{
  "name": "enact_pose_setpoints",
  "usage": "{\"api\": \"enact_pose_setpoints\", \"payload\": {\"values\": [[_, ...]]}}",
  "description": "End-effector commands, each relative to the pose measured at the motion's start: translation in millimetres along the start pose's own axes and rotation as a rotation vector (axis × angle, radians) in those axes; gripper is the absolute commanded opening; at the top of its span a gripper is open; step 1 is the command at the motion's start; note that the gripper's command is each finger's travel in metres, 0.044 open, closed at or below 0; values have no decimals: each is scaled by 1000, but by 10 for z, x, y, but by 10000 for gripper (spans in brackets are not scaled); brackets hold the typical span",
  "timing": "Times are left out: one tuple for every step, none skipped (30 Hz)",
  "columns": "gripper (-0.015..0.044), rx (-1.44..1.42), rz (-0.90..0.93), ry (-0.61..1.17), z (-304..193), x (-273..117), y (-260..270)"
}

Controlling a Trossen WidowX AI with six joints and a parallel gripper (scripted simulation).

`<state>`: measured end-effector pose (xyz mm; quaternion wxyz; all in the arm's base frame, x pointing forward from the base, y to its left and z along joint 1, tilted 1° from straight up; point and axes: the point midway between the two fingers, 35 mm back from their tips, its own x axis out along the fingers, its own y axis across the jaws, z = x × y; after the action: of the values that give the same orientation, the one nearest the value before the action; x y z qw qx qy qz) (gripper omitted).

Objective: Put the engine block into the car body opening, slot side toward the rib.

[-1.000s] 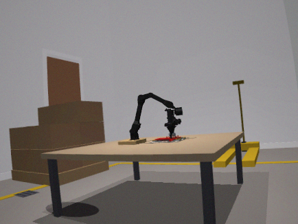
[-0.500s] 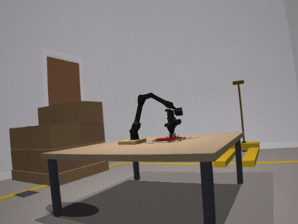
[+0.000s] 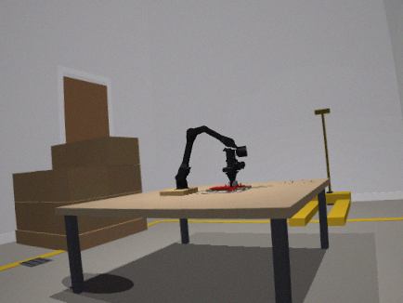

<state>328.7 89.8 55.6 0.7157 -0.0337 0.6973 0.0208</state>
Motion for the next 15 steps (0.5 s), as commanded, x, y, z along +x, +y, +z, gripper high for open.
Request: {"api": "enact_pose_setpoints", "payload": {"values": [[159, 0, 0, -1, 1, 11, 0], [159, 0, 0, -1, 1, 13, 0], [159, 0, 0, -1, 1, 15, 0], [159, 0, 0, -1, 1, 17, 0], [159, 0, 0, -1, 1, 19, 0], [159, -1, 0, -1, 1, 21, 0], [159, -1, 0, -1, 1, 23, 0], [159, -1, 0, -1, 1, 25, 0], [159, -1, 0, -1, 1, 27, 0], [159, -1, 0, -1, 1, 29, 0], [159, -2, 0, -1, 1, 31, 0], [159, -2, 0, -1, 1, 33, 0], [159, -2, 0, -1, 1, 35, 0], [159, -2, 0, -1, 1, 37, 0], [159, -3, 0, -1, 1, 39, 0]]}}
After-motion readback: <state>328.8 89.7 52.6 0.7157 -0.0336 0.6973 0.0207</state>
